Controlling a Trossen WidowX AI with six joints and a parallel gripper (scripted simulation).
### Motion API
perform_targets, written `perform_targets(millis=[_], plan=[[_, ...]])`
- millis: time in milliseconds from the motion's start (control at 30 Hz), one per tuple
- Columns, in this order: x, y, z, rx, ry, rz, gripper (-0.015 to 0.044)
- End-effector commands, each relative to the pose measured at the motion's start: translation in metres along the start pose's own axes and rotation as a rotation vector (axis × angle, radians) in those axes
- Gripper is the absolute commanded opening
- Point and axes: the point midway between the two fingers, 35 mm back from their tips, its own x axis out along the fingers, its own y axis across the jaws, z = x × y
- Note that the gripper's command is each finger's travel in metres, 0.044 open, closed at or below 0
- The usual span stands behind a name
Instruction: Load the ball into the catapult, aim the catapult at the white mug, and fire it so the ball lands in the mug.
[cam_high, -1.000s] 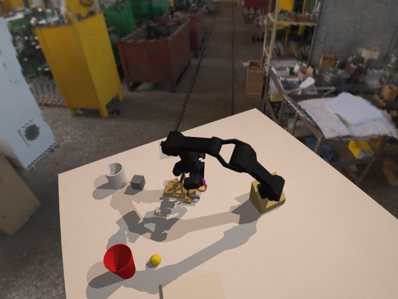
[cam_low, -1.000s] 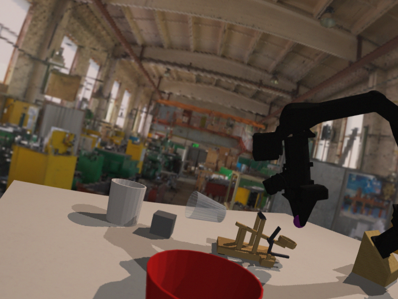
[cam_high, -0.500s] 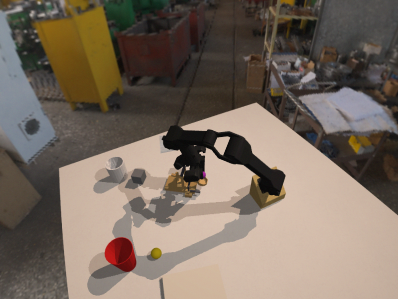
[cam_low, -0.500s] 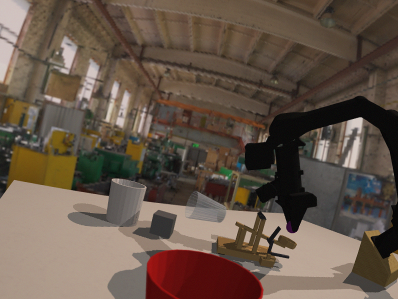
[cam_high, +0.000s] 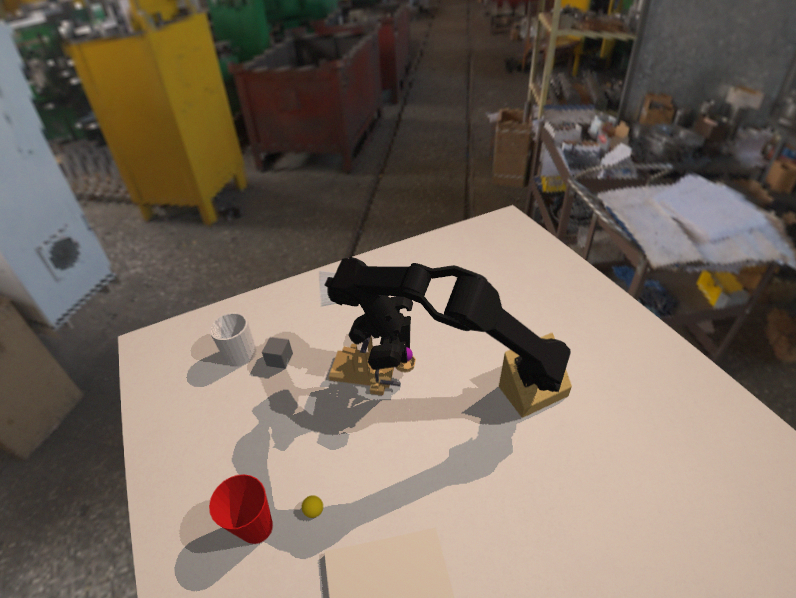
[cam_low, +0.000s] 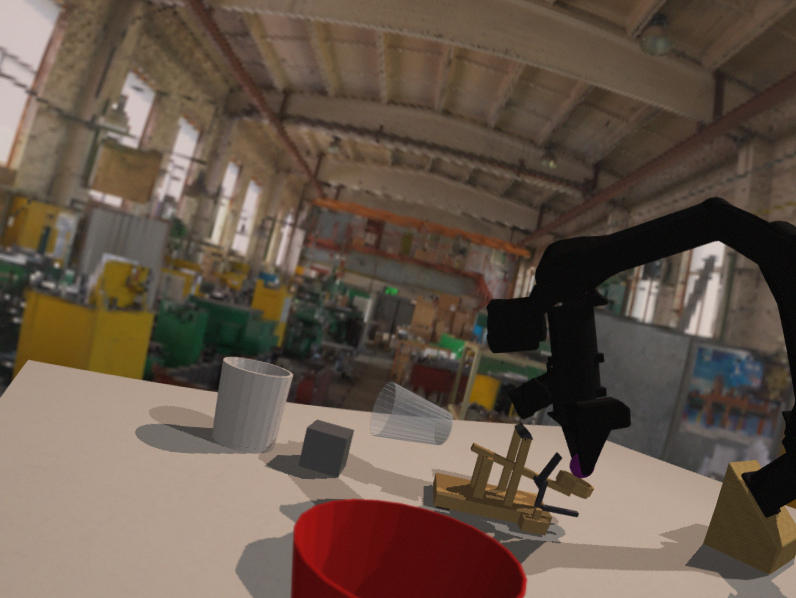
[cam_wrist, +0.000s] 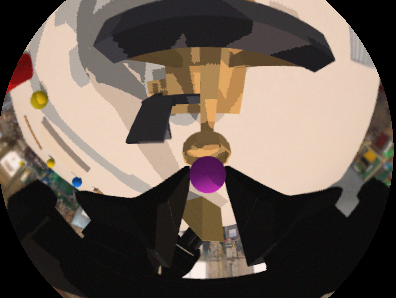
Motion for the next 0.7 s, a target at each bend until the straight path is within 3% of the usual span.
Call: perform_targets(millis=[0, 67, 400, 600, 667], plan=[[-0.001, 0.0, 0.0, 0.0, -0.002, 0.0, 0.0], [-0.001, 0.0, 0.0, 0.0, -0.002, 0.0, 0.0], [-0.004, 0.0, -0.001, 0.001, -0.007, -0.001, 0.0263], [-0.09, 0.0, -0.037, 0.05, -0.153, -0.039, 0.042], [-0.103, 0.0, -0.045, 0.06, -0.176, -0.046, 0.044]])
